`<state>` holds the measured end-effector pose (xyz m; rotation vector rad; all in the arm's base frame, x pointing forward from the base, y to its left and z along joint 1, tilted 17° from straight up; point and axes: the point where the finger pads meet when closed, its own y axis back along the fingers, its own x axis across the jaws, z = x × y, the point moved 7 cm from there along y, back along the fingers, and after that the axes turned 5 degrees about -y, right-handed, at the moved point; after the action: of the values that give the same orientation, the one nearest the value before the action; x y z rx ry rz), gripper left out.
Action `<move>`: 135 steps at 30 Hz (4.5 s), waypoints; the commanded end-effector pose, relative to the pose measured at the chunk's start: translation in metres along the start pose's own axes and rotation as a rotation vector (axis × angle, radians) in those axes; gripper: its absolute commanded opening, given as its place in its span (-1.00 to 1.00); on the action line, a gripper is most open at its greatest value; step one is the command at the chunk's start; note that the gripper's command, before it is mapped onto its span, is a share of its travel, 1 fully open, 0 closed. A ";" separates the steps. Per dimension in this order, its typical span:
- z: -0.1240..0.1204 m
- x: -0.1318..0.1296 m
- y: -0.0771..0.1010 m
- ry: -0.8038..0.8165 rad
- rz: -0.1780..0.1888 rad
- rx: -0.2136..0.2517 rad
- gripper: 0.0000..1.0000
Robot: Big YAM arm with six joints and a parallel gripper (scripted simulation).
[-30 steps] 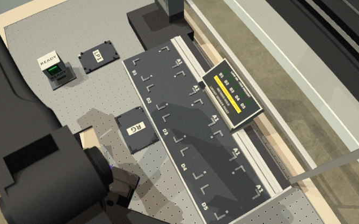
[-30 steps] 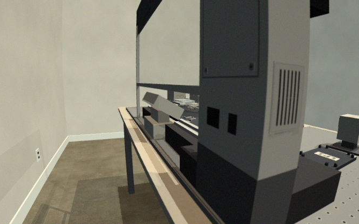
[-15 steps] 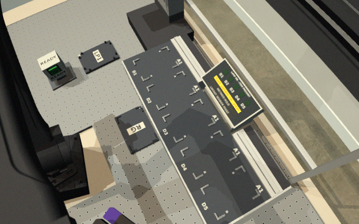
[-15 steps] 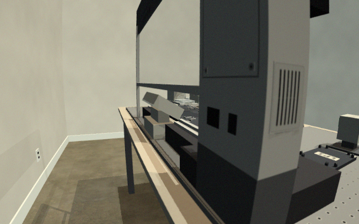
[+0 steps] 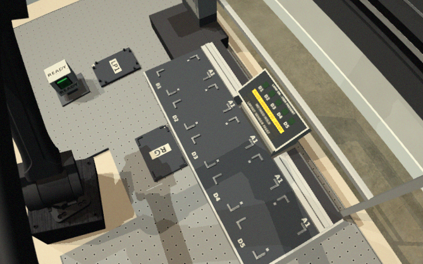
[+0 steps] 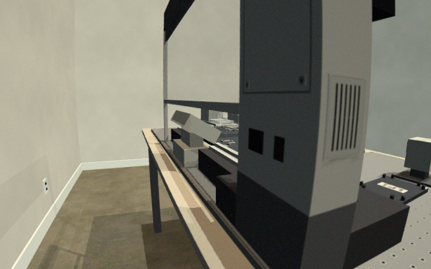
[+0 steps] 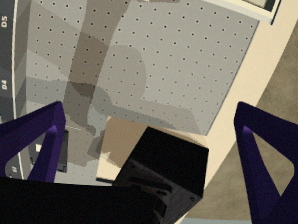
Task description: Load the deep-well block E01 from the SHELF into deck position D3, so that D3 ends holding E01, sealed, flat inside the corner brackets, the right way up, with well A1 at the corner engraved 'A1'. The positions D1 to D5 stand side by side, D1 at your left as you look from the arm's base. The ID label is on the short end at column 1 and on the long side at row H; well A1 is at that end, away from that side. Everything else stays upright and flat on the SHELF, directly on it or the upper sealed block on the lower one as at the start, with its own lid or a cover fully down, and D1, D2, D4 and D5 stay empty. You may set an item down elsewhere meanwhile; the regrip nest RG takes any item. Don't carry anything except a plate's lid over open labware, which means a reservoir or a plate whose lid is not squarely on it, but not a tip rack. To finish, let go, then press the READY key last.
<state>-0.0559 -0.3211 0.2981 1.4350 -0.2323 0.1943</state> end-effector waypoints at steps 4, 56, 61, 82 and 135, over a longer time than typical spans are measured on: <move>0.031 -0.012 0.018 -0.110 -0.011 -0.059 1.00; 0.210 -0.151 0.015 -0.223 -0.012 -0.036 1.00; 0.229 -0.166 0.015 -0.223 -0.012 -0.036 1.00; 0.232 -0.160 -0.051 -0.231 0.000 0.003 1.00; 0.235 -0.163 -0.083 -0.222 -0.010 -0.037 1.00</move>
<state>-0.1919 -0.5565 0.1804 1.4787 -0.4169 0.0382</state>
